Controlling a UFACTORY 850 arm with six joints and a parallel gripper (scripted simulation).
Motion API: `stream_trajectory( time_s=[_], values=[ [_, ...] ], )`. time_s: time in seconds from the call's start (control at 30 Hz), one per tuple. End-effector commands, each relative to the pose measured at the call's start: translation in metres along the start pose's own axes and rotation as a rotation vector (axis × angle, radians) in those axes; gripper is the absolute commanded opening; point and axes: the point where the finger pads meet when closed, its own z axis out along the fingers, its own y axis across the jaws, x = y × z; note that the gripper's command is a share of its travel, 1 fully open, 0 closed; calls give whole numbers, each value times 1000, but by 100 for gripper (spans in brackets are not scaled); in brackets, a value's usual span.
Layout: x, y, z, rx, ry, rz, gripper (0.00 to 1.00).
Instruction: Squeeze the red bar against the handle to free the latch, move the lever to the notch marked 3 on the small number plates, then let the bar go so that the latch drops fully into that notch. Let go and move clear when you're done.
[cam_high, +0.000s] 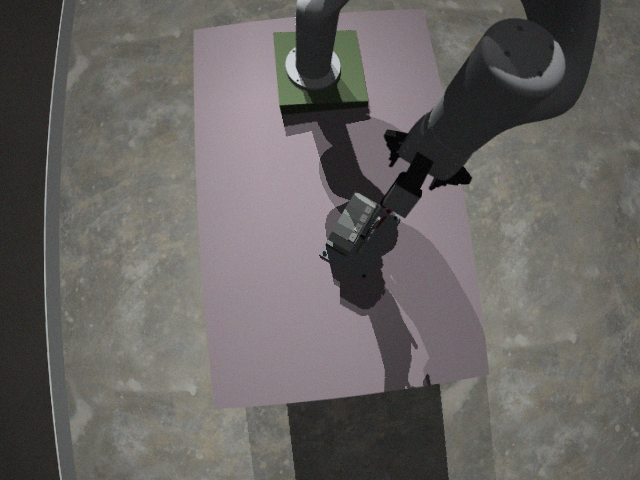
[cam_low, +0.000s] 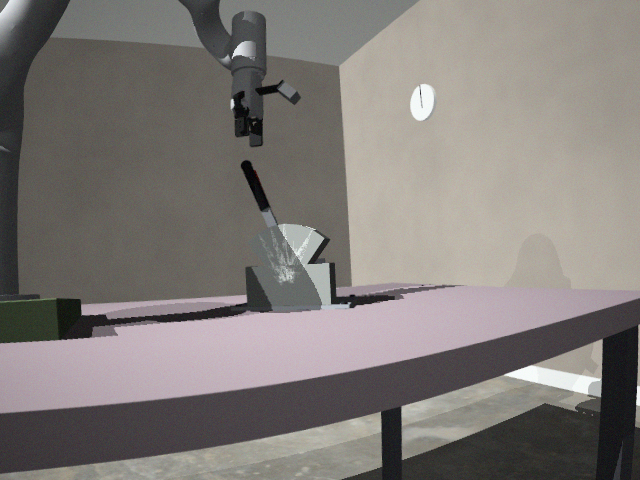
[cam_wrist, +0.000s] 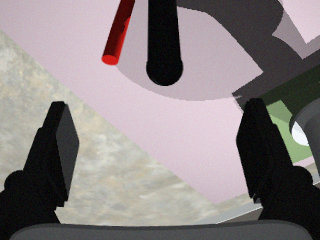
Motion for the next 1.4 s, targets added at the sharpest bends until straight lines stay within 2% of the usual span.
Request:
stream_trajectory(
  time_s=[0.0, 0.63, 1.37],
  values=[
    [0, -1, 2, 2, 1, 0, 100],
    [0, -1, 17, 2, 1, 0, 100],
    [0, -1, 24, 2, 1, 0, 100]
  ],
)
